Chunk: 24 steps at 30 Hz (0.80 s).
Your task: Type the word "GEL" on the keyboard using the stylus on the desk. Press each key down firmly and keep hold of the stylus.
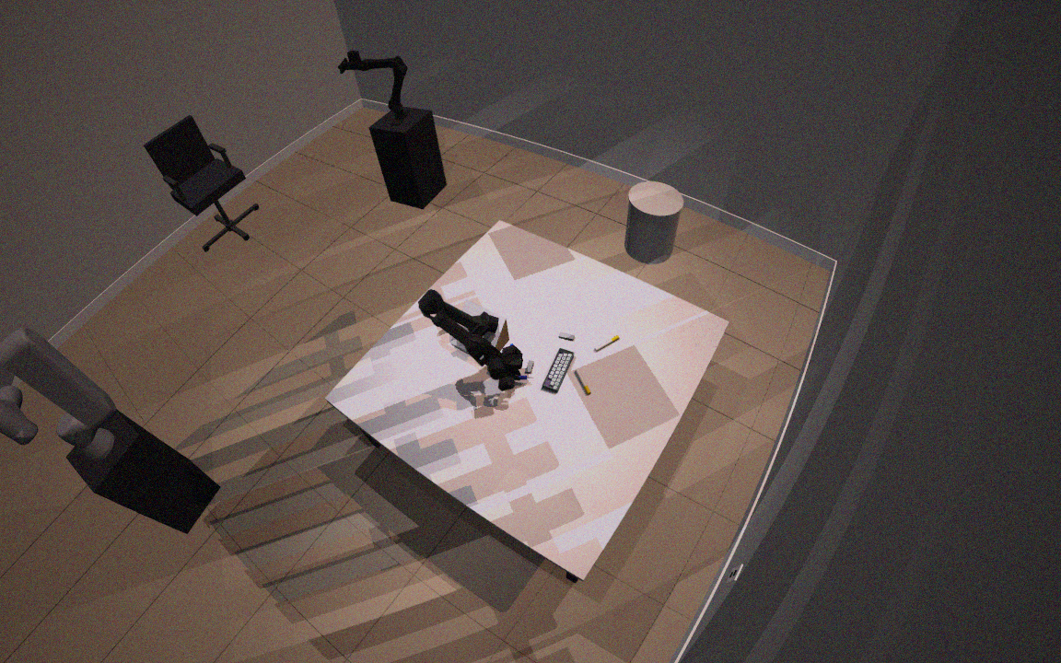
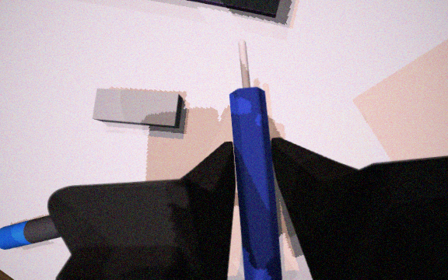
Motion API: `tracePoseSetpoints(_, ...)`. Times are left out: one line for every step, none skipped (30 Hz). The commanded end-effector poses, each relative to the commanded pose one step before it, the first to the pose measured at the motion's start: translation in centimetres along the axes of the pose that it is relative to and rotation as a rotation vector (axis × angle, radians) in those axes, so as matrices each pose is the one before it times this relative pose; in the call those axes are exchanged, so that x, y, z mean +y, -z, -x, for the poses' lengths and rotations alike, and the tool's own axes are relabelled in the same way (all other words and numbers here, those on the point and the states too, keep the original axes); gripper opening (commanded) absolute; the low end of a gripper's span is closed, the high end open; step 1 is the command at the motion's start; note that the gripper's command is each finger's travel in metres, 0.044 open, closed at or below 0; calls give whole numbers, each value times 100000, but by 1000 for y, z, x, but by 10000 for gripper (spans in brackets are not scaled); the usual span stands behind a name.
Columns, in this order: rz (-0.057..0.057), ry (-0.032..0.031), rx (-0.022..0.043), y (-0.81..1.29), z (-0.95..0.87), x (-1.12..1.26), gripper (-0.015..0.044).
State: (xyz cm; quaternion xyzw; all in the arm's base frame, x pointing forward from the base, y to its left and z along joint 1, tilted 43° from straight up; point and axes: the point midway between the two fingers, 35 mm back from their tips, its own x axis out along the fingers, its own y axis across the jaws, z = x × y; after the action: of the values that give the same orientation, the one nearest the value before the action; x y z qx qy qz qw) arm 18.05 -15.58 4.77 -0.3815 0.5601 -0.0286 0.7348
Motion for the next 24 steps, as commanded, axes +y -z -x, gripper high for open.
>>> tracePoseSetpoints(-605, 1003, -124, -815, 1757, -162, 0)
tracePoseSetpoints(5, 24, -16, -81, 204, 19, 0)
tracePoseSetpoints(2, 9, -5, -26, 68, 7, 0)
tracePoseSetpoints(0, 0, 0, 0, 0, 0, 0)
tracePoseSetpoints(0, 0, 0, 0, 0, 0, 0)
tracePoseSetpoints(0, 0, 0, 0, 0, 0, 0)
tracePoseSetpoints(0, 0, 0, 0, 0, 0, 0)
tracePoseSetpoints(0, 0, 0, 0, 0, 0, 0)
tracePoseSetpoints(0, 0, 0, 0, 0, 0, 0)
tracePoseSetpoints(207, -934, -196, 43, -322, 157, 0)
tracePoseSetpoints(-1476, -662, -186, -118, -1, -22, 0)
tracePoseSetpoints(-2463, -1111, -281, -197, -3, -33, 0)
tracePoseSetpoints(-2965, -1347, -291, -239, -6, -32, 0)
tracePoseSetpoints(-2970, -1357, -239, -240, -8, -23, 0)
tracePoseSetpoints(-2975, -1366, -187, -241, -9, -13, 0)
tracePoseSetpoints(-2981, -1372, -134, -242, -11, -4, 0)
tracePoseSetpoints(-2986, -1376, -82, -242, -13, 5, 0)
tracePoseSetpoints(-2974, -1378, -53, -249, -16, 17, 0)
tracePoseSetpoints(-2979, -1379, 1, -249, -18, 26, 0)
tracePoseSetpoints(-2984, -1378, 54, -248, -20, 35, 0)
tracePoseSetpoints(-2990, -1375, 107, -247, -22, 45, 0)
tracePoseSetpoints(-2995, -1370, 160, -245, -24, 54, 0)
tracePoseSetpoints(-3000, -1363, 213, -243, -27, 63, 0)
tracePoseSetpoints(-3006, -1353, 266, -241, -29, 72, 0)
